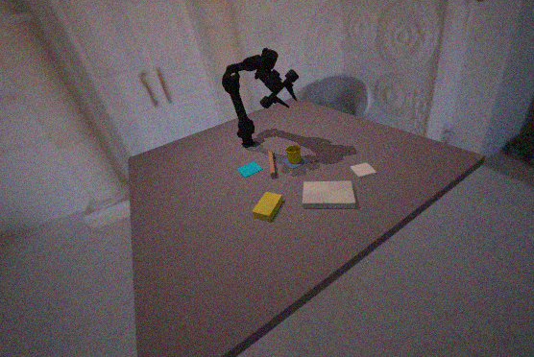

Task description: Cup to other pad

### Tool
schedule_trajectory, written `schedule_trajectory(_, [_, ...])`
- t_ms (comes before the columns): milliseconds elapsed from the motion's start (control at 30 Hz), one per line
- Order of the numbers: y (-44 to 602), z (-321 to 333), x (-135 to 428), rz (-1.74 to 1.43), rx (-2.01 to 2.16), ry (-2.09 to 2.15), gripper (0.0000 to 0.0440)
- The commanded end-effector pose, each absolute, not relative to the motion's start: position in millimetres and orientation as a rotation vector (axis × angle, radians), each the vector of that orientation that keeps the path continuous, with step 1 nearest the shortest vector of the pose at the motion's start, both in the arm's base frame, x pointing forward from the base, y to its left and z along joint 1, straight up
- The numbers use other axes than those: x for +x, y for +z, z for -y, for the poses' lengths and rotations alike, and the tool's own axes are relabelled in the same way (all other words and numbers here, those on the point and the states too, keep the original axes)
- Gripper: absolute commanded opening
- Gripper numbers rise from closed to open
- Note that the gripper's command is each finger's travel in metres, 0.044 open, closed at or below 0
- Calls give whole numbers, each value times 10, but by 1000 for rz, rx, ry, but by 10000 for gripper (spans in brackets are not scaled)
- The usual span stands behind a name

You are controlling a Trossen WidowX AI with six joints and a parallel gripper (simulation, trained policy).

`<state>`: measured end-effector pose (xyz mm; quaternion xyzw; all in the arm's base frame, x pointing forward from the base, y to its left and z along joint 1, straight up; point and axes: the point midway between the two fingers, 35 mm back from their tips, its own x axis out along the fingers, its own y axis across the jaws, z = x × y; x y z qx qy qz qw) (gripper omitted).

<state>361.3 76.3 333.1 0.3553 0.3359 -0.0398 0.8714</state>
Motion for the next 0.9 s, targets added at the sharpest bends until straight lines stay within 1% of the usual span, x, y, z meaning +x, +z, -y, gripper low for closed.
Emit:
schedule_trajectory(0, [3330,-813,3622,-747,793,-110,183])
schedule_trajectory(467, [3090,-906,3635,-921,902,-265,171])
schedule_trajectory(767, [2824,-903,3620,-1034,916,-387,151])
schedule_trajectory(867, [2718,-891,3610,-1071,908,-430,150])
